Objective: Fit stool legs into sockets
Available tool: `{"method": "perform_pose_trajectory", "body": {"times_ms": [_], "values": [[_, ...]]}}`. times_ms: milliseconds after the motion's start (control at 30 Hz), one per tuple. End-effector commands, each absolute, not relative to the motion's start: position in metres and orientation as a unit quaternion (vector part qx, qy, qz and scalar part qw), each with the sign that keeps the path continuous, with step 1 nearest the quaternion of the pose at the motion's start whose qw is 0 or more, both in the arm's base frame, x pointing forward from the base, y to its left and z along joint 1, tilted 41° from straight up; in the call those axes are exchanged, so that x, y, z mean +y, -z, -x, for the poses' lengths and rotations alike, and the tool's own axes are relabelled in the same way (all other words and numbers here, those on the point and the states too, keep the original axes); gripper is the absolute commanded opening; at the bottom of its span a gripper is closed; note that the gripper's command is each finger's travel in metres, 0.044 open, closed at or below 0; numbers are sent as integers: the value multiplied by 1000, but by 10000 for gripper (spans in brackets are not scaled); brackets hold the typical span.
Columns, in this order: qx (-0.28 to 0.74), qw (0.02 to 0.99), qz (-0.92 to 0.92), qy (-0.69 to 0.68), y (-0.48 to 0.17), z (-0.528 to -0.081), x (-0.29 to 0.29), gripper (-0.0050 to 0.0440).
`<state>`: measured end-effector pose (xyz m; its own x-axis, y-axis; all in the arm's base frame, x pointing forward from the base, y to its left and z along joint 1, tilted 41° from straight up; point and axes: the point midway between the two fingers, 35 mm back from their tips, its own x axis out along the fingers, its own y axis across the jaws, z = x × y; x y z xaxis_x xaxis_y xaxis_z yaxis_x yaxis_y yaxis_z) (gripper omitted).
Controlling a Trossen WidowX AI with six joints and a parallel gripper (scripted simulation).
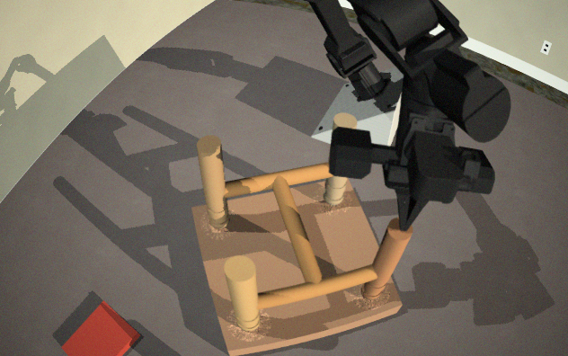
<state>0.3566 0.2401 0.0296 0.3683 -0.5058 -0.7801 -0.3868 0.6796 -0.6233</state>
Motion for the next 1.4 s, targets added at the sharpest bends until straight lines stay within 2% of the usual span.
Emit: {"method": "perform_pose_trajectory", "body": {"times_ms": [0, 1367], "values": [[583, 705, 401, 55, -13, -358, 219, 0], [565, 721, 399, 44, -43, -356, 251, 0]]}}
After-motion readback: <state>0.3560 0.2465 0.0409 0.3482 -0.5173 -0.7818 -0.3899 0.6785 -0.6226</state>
